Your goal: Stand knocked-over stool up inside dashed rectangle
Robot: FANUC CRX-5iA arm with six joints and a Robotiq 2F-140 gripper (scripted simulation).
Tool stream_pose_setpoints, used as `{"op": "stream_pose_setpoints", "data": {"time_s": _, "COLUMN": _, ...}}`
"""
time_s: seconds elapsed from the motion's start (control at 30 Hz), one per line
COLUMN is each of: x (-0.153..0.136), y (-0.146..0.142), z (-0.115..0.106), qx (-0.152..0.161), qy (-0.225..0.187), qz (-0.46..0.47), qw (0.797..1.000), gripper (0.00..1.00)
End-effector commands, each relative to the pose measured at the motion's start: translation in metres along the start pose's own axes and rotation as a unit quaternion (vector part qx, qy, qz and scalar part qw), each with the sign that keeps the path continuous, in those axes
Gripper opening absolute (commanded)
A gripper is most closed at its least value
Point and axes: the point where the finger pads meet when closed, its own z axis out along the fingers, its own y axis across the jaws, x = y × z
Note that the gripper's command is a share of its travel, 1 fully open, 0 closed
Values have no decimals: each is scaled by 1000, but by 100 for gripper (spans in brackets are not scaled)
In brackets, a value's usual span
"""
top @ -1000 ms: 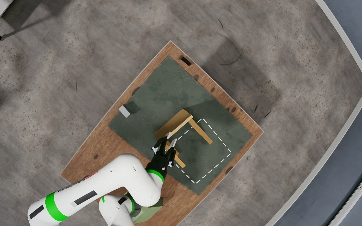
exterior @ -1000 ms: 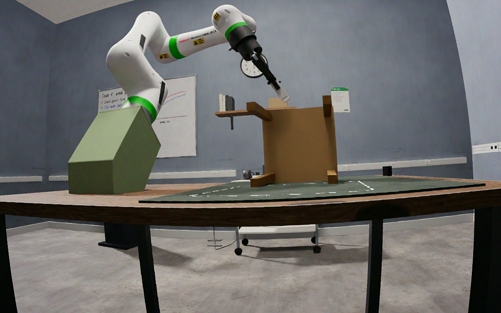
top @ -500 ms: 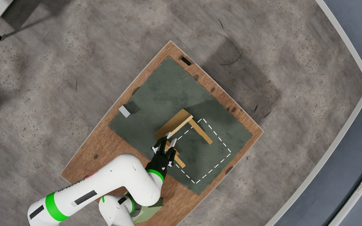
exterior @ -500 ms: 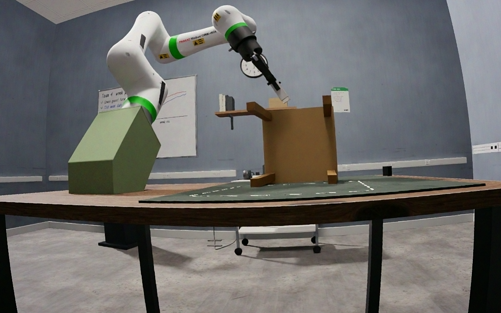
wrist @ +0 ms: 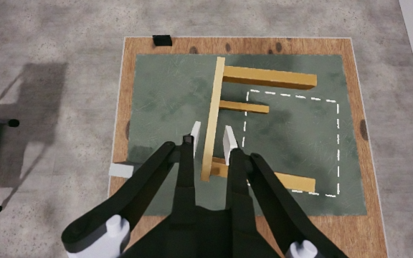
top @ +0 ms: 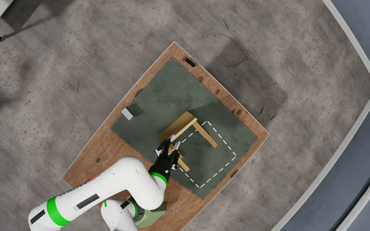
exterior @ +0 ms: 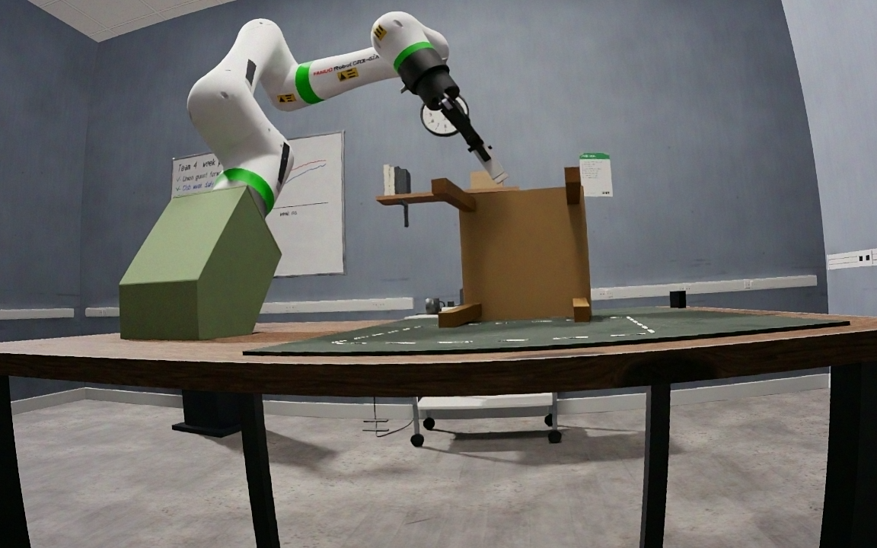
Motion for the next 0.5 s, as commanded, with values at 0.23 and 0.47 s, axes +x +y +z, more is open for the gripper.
{"op": "stream_pose_setpoints", "data": {"time_s": 0.23, "x": 0, "y": 0, "z": 1, "qx": 0, "qy": 1, "qz": 0, "qw": 1000, "gripper": 33}}
{"op": "stream_pose_setpoints", "data": {"time_s": 0.47, "x": 0, "y": 0, "z": 6, "qx": 0, "qy": 1, "qz": 0, "qw": 1000, "gripper": 33}}
